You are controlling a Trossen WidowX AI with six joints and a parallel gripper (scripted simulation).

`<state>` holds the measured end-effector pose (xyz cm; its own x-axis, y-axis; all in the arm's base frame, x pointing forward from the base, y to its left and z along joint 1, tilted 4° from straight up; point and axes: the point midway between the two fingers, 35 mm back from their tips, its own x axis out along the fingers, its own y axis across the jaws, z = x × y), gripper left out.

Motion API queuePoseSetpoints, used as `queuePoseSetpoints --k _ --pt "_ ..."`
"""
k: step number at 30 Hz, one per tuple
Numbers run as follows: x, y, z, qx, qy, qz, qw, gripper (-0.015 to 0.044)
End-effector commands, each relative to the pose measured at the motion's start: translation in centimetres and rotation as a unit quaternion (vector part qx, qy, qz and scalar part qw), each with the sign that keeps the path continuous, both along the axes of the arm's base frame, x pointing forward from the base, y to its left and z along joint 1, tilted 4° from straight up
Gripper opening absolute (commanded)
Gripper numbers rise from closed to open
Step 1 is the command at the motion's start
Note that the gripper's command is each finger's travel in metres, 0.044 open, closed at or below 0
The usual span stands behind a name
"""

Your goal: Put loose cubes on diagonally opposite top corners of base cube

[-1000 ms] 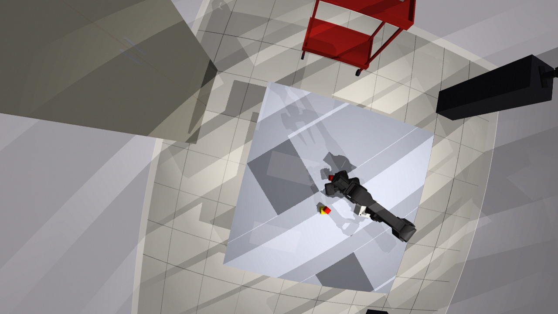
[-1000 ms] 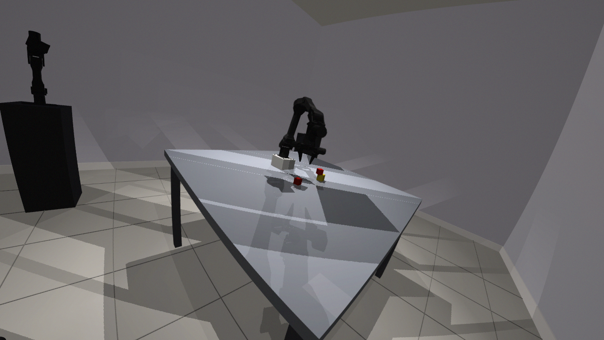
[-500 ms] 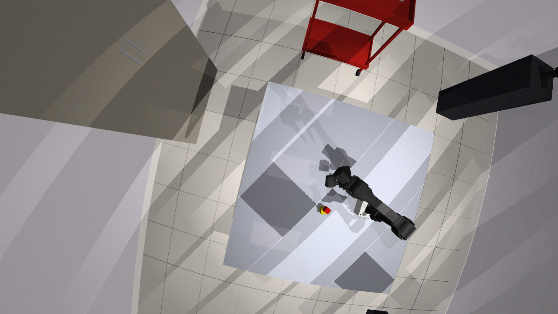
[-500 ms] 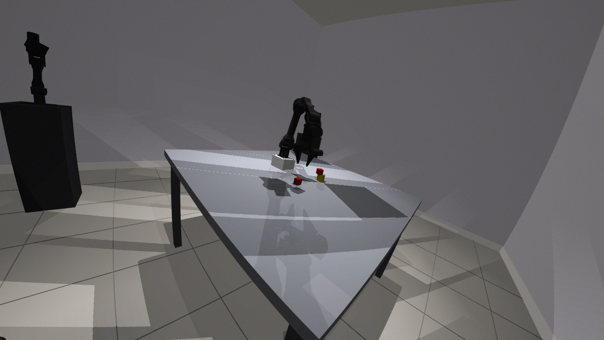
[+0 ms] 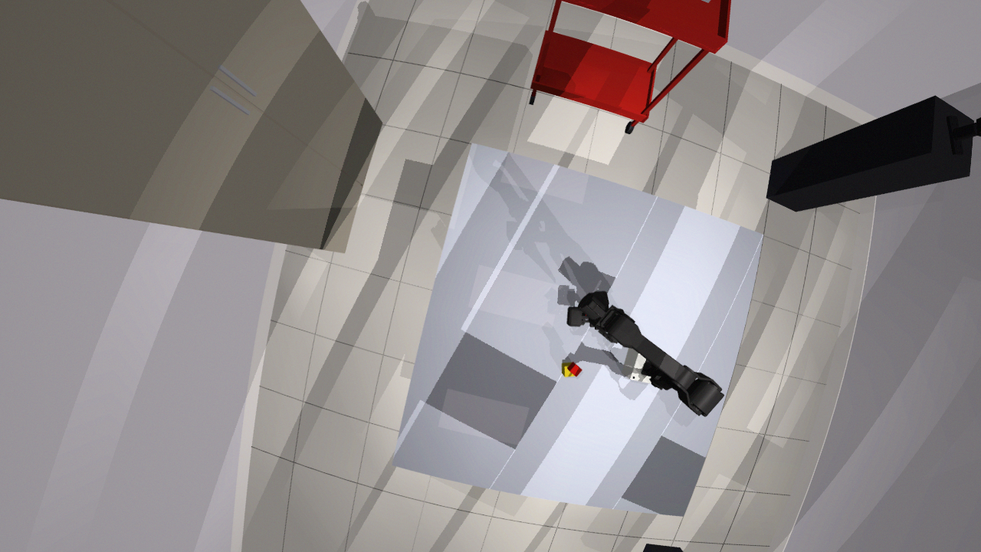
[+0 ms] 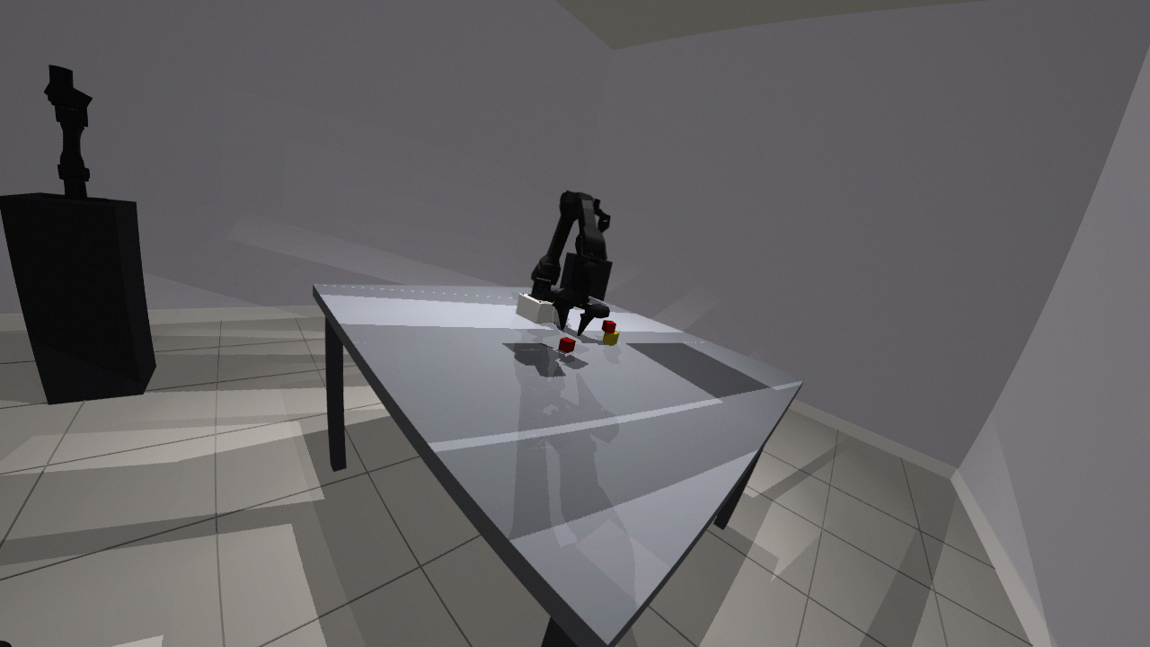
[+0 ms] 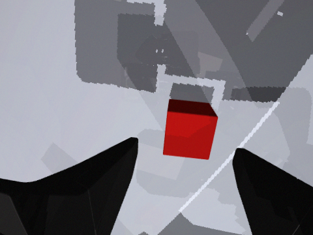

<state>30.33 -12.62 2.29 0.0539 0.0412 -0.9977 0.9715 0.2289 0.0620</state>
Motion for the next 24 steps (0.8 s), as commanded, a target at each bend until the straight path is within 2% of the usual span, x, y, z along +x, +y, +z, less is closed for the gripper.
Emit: queuePoseSetpoints --k 1,24 --pt "-0.3 0.2 -0.8 0.004 0.007 -0.002 1.0 0.0265" --pt "-0.2 0.4 -4.0 0.004 0.007 -0.002 1.0 0.0265"
